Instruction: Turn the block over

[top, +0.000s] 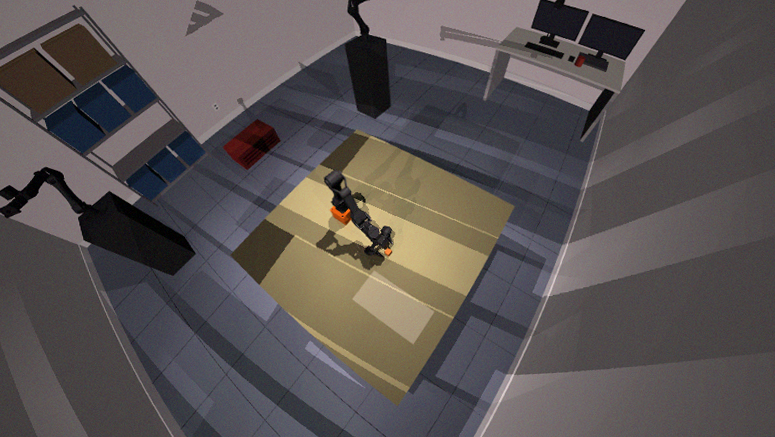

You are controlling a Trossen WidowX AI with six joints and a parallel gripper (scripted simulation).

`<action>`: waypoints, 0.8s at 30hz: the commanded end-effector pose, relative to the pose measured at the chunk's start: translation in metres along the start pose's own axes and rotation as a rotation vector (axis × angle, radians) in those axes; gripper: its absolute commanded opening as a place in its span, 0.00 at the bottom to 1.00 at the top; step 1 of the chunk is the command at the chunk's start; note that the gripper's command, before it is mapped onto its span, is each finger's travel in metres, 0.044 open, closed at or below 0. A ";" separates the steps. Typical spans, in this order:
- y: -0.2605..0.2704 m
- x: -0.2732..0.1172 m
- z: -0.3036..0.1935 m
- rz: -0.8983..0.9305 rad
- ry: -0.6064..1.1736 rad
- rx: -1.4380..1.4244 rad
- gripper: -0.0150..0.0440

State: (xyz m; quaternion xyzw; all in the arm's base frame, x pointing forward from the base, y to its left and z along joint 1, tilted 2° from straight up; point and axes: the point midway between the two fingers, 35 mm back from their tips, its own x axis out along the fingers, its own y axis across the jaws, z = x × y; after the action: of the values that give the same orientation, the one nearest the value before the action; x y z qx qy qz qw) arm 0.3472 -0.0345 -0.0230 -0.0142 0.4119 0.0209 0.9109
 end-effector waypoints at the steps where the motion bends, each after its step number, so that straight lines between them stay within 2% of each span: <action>1: 0.004 -0.040 0.010 -0.008 0.137 -0.024 1.00; 12: 0.003 -0.038 0.013 -0.007 0.160 -0.022 1.00; 24: 0.002 -0.024 0.049 -0.008 0.565 -0.012 1.00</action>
State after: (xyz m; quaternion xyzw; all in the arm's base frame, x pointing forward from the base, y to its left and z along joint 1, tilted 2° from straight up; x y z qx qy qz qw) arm 0.3608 -0.0327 0.0218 -0.0236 0.6036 0.0186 0.7968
